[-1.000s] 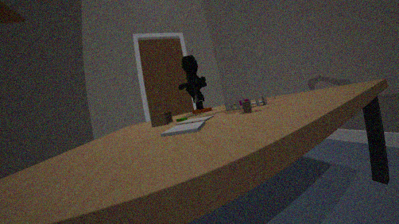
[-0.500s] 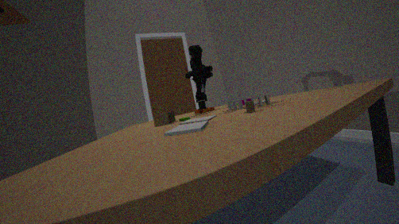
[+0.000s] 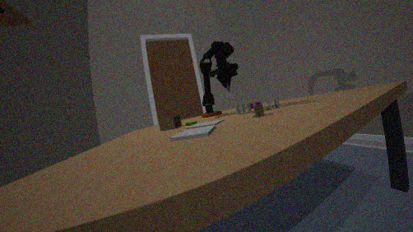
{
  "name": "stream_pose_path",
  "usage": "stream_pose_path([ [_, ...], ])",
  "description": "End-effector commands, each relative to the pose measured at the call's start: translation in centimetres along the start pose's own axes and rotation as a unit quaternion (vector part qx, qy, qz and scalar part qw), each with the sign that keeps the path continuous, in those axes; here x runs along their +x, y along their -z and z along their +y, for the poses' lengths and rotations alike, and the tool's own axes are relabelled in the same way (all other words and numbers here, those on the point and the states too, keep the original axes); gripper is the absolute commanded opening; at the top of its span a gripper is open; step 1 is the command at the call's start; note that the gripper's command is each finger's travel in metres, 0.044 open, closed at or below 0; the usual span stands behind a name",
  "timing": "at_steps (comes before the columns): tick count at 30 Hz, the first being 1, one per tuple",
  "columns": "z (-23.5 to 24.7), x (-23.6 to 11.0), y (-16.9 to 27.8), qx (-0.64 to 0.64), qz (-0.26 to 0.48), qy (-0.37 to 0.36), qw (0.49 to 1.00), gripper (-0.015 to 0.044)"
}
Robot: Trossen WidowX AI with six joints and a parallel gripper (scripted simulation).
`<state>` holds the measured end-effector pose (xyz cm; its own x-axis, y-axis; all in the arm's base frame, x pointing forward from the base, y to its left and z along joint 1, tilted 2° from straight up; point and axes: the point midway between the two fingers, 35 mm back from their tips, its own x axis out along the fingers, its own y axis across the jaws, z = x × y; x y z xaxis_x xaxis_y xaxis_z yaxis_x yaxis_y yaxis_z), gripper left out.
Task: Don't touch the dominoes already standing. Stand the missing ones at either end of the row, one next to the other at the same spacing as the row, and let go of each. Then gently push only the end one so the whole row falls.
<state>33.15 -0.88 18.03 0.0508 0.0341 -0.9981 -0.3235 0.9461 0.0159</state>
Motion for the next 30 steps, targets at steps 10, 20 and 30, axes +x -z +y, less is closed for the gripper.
stream_pose_path([
  [10,-0.2,5.2,-1.1,0.002,-0.003,0.004,1.000,0.0107],
  [20,-0.2,9.6,-0.9,0.002,-0.003,0.003,1.000,0.0107],
  [30,0.0,12.9,-0.3,0.002,-0.002,0.003,1.000,0.0107],
])
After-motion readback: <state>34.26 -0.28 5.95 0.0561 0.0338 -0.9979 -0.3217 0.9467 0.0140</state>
